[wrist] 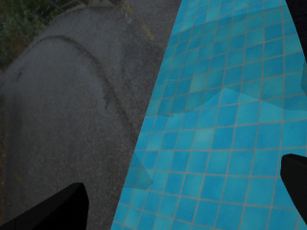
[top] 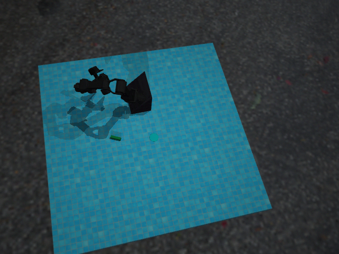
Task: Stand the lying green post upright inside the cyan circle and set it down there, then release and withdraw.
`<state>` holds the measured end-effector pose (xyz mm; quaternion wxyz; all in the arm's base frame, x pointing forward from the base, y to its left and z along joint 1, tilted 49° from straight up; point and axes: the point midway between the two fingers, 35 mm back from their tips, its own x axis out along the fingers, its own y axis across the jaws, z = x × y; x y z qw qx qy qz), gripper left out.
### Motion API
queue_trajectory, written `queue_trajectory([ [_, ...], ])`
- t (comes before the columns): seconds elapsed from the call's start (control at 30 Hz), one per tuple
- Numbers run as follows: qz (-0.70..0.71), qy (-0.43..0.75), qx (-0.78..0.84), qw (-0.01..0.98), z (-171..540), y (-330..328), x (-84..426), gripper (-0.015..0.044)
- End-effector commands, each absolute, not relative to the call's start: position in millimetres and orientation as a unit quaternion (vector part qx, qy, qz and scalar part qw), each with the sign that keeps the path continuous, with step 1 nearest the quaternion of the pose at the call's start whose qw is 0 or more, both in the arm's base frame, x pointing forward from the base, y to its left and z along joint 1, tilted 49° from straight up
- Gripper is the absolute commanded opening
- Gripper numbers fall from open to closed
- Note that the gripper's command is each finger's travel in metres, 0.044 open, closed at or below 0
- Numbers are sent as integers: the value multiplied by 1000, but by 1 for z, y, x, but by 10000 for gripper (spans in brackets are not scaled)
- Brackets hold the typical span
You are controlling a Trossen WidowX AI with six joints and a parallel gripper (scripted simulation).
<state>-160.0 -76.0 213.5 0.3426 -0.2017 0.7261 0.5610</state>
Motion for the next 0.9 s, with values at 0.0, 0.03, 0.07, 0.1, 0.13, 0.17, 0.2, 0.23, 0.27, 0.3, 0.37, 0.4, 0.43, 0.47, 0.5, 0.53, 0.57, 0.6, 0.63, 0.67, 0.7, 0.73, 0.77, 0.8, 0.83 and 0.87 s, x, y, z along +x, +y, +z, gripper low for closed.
queue_trajectory([
  [0.0,566,722,-206,340,213,-77,-160,374],
  [0.03,582,709,-218,332,213,-80,-158,347],
  [0.07,608,688,-237,318,213,-86,-156,321],
  [0.1,639,660,-259,300,212,-93,-153,295],
  [0.13,667,630,-281,280,212,-99,-150,269],
  [0.17,695,600,-301,260,211,-106,-146,242],
  [0.2,721,568,-319,238,211,-112,-142,233],
  [0.23,745,534,-337,214,210,-118,-138,233],
  [0.27,768,500,-352,190,210,-124,-134,233],
  [0.3,789,464,-367,165,209,-130,-129,233],
  [0.37,826,390,-391,113,208,-141,-119,233],
  [0.4,842,352,-400,85,208,-146,-114,233],
  [0.43,855,313,-408,58,207,-151,-109,233],
  [0.47,867,274,-415,29,206,-156,-103,233],
  [0.5,877,234,-419,0,206,-161,-97,233],
  [0.53,885,193,-422,-29,205,-166,-90,233],
  [0.57,891,152,-423,-58,205,-170,-84,233],
  [0.6,895,111,-422,-87,204,-174,-77,233],
  [0.63,897,70,-419,-117,203,-177,-71,233],
  [0.67,897,29,-415,-146,203,-181,-64,233],
  [0.7,895,-12,-409,-175,202,-184,-56,233],
  [0.73,892,-52,-401,-204,202,-187,-49,233],
  [0.77,886,-93,-391,-232,201,-189,-42,233],
  [0.8,878,-133,-380,-260,200,-192,-34,233],
  [0.83,868,-172,-367,-287,200,-194,-26,233],
  [0.87,856,-211,-352,-314,199,-195,-19,233],
])
